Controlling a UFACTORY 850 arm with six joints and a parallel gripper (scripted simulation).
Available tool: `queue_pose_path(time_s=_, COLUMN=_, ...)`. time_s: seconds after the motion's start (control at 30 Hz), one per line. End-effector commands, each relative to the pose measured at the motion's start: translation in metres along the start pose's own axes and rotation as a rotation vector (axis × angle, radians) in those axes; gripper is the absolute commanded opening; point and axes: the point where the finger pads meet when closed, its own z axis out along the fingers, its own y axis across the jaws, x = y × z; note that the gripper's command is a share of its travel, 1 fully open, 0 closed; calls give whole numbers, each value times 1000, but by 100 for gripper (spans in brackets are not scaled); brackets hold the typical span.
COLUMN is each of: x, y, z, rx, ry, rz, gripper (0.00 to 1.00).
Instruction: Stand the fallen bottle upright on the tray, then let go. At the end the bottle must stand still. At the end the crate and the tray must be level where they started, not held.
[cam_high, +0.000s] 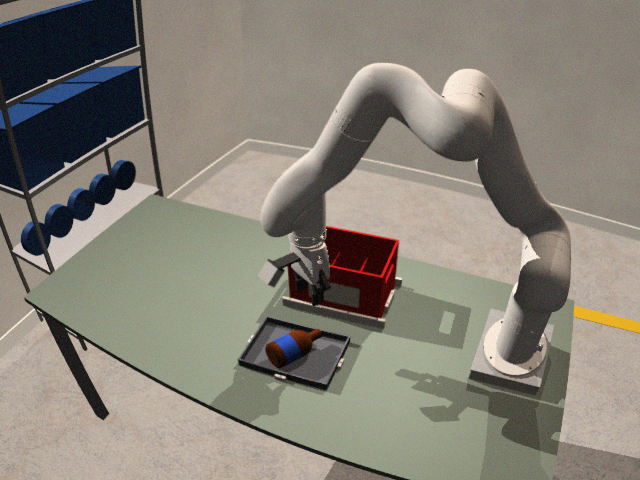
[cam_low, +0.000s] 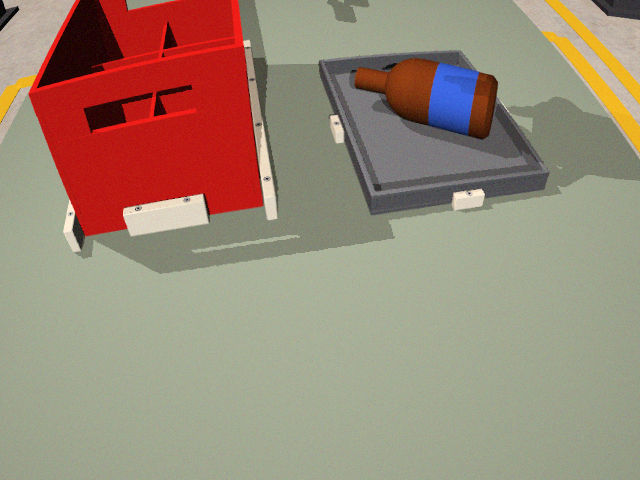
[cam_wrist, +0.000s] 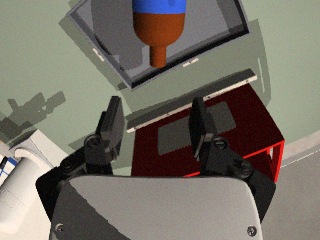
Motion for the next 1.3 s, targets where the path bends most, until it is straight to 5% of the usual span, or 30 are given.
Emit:
queue_pose_path(time_s=0.0, x=1, y=1, z=-1, rx=-2, ry=1, rz=0, gripper=65)
queue_pose_path(time_s=0.53, x=0, y=1, z=8, rx=0, ry=-1, rz=0, gripper=65)
queue_pose_path(time_s=1.27, x=-1, y=1, z=75, rx=0, ry=-1, rz=0, gripper=65)
